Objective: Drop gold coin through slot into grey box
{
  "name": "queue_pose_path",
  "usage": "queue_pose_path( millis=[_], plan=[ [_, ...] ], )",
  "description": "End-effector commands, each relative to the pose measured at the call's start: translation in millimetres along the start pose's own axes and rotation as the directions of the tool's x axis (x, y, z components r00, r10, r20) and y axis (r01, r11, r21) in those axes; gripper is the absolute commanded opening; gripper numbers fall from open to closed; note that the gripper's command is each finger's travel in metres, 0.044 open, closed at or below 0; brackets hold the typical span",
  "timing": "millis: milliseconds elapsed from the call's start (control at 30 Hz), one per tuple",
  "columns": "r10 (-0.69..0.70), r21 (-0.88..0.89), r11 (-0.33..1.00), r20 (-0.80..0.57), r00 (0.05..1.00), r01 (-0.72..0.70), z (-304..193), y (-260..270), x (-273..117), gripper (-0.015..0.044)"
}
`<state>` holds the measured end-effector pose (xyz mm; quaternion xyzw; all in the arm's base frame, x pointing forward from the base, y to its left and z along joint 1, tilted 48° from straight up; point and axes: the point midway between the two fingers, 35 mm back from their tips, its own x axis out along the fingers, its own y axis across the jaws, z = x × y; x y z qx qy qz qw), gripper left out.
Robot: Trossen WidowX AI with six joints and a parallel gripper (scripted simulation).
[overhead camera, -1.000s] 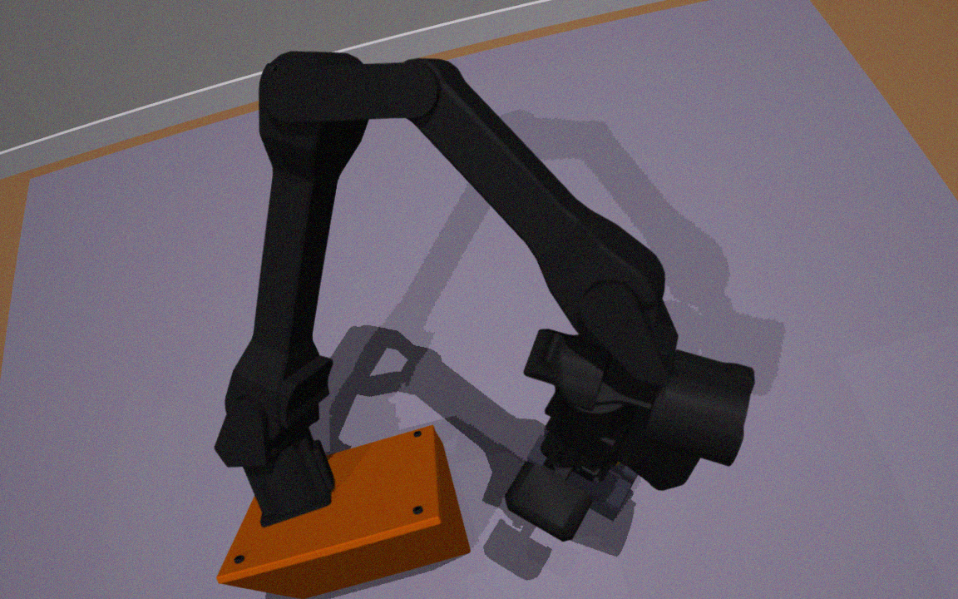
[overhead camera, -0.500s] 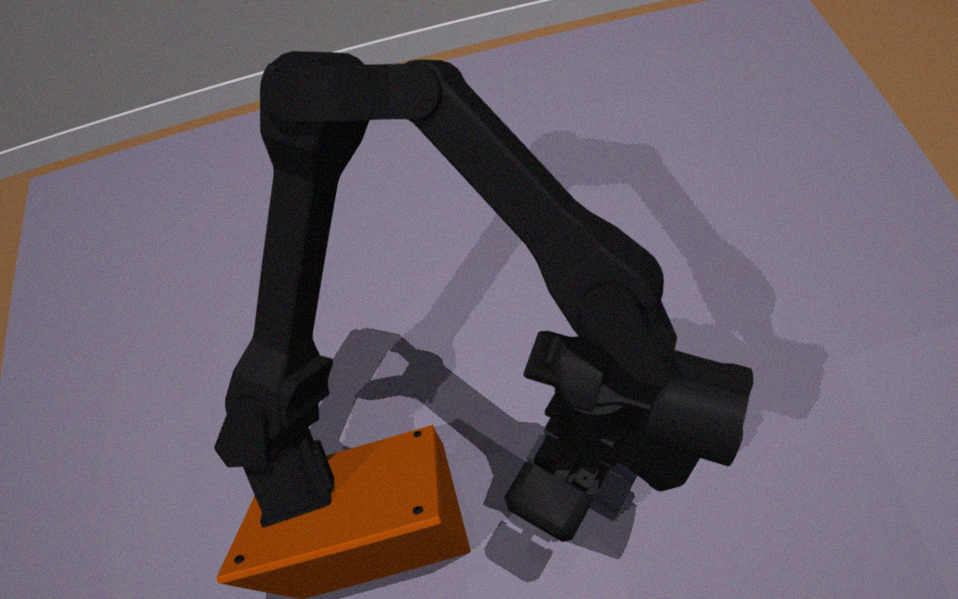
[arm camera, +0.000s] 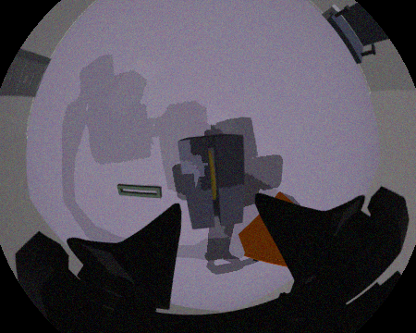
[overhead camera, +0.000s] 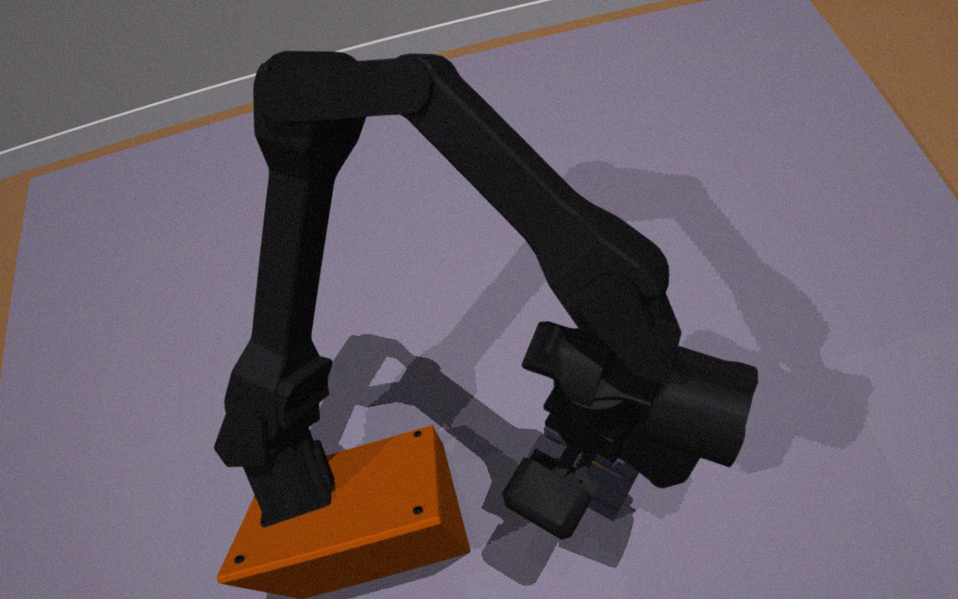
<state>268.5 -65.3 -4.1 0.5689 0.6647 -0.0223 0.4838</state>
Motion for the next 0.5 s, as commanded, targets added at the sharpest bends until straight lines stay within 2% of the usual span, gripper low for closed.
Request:
queue_pose_path(
  millis=[0, 33, 133, 467],
  plan=[
    [-0.003, -0.004, 1.0, 0.003, 1.0, 0.003, 0.5, 0.1, -14.3, 0.0423],
    [-0.002, -0.003, 1.0, 0.001, 1.0, 0.002, -0.4, -0.2, -25.8, 0.044],
    [0.0, -0.001, 1.0, -0.004, 1.0, 0.0, -3.3, -1.1, -46.8, 0.044],
    [0.0, -0.001, 1.0, -0.004, 1.0, 0.0, -3.3, -1.1, -46.8, 0.044]
  ],
)
